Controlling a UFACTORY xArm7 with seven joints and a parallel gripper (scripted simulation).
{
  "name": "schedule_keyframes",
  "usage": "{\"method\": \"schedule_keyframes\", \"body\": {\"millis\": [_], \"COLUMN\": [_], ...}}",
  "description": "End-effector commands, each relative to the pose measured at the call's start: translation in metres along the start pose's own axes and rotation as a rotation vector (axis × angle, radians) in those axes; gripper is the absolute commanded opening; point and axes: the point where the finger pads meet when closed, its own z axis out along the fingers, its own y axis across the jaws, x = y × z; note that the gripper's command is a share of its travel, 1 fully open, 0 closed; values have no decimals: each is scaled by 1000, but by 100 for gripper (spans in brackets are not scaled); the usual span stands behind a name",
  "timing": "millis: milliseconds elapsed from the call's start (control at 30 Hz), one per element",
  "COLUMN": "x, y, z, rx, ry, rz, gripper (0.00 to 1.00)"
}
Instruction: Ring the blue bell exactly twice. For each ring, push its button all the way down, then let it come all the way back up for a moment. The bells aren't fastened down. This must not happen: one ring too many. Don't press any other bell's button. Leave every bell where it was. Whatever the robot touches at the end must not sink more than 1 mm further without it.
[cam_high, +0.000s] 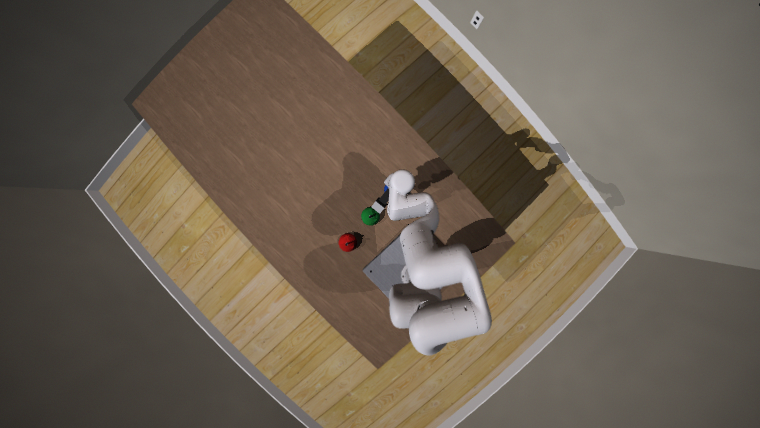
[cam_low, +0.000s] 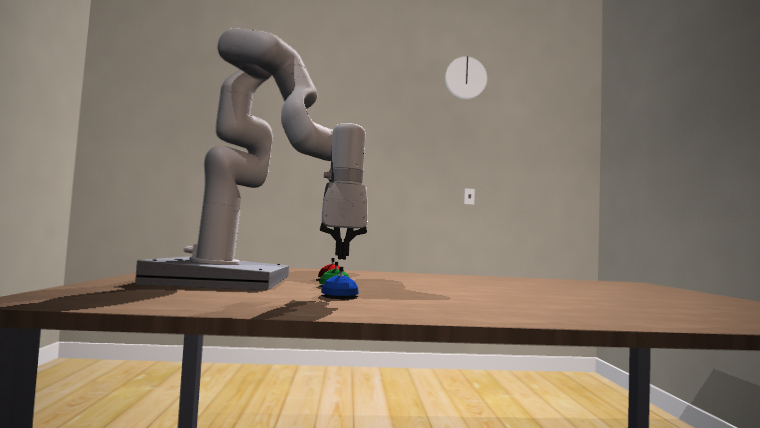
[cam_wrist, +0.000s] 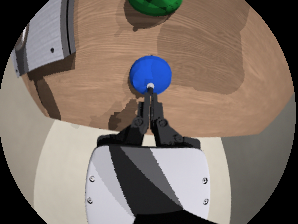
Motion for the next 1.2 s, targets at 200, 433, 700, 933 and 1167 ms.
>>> {"method": "schedule_keyframes", "body": {"millis": [200, 433, 700, 933, 1167], "x": [-1, -1, -1, -1, -1], "y": [1, 1, 1, 1, 1], "z": [8, 9, 10, 10, 15], "rx": [-3, -3, -3, -3, -3], "ry": [-3, -3, -3, -3, -3], "rz": [0, 0, 0, 0, 0], "gripper": [0, 0, 0, 0, 0]}}
